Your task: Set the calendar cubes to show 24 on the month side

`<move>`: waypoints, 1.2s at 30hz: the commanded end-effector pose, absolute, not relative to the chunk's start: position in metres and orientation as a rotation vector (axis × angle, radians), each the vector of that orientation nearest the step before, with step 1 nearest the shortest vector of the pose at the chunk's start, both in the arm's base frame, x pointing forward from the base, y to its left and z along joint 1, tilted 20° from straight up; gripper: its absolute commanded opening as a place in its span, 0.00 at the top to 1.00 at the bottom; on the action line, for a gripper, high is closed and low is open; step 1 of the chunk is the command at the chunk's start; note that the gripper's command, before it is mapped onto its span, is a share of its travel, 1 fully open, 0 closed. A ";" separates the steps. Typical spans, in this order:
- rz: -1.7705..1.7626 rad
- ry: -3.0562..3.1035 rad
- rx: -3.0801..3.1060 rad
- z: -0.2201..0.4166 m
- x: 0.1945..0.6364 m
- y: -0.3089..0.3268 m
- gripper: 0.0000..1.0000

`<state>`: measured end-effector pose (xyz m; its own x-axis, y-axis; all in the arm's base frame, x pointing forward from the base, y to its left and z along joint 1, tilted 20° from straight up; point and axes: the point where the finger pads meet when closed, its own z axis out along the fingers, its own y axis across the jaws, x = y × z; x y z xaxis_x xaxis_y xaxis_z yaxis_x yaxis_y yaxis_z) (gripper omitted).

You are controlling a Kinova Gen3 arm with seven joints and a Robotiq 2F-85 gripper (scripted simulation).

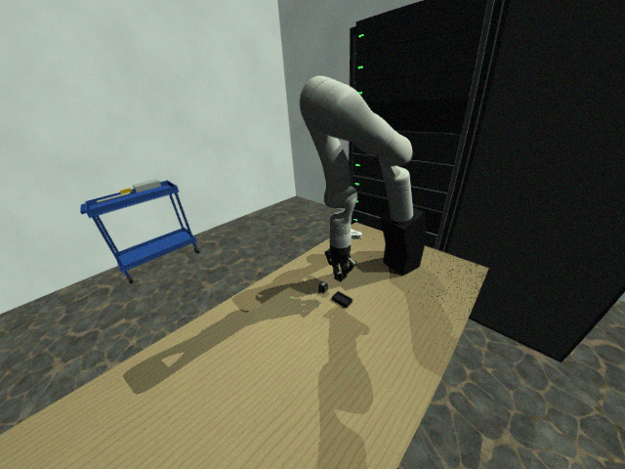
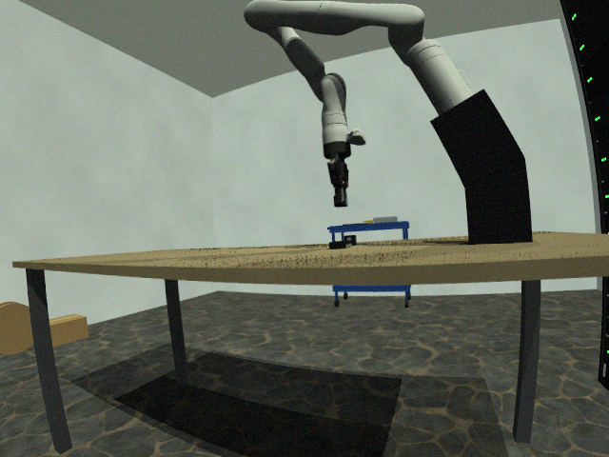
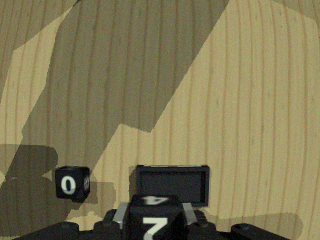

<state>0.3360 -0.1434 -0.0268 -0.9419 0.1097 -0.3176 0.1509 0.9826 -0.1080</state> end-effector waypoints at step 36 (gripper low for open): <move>-0.184 2.807 0.186 -0.087 0.359 -0.155 0.74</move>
